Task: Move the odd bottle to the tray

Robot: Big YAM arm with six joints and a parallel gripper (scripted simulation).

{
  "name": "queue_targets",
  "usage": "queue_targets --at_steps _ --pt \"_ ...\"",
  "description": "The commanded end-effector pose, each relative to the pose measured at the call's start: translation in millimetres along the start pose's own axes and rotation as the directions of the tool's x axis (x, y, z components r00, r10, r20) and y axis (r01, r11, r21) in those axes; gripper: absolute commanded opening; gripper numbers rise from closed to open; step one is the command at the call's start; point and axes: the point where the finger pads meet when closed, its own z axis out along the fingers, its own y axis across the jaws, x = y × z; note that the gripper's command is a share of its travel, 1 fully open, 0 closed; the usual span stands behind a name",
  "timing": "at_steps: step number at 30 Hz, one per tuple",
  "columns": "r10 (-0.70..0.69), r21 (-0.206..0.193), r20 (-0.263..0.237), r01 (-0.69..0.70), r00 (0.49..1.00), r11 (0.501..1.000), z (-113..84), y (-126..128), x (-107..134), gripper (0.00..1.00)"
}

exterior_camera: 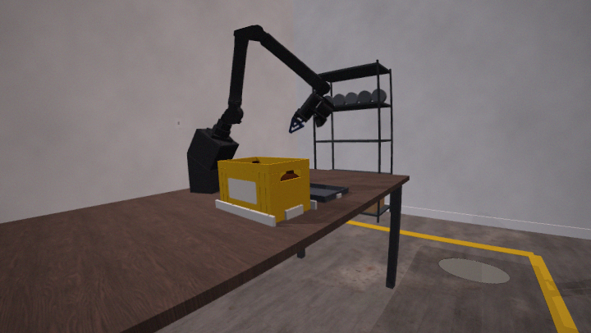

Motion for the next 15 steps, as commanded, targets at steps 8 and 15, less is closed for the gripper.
queue_targets --at_steps 8,15 --pt "0.404 -0.14 0.157 -0.384 0.901 0.912 1.3 -110.6 -34.2 1.0" --pt "0.711 -0.302 0.271 -0.644 0.649 0.703 -3.2 -226.4 -24.3 1.0"
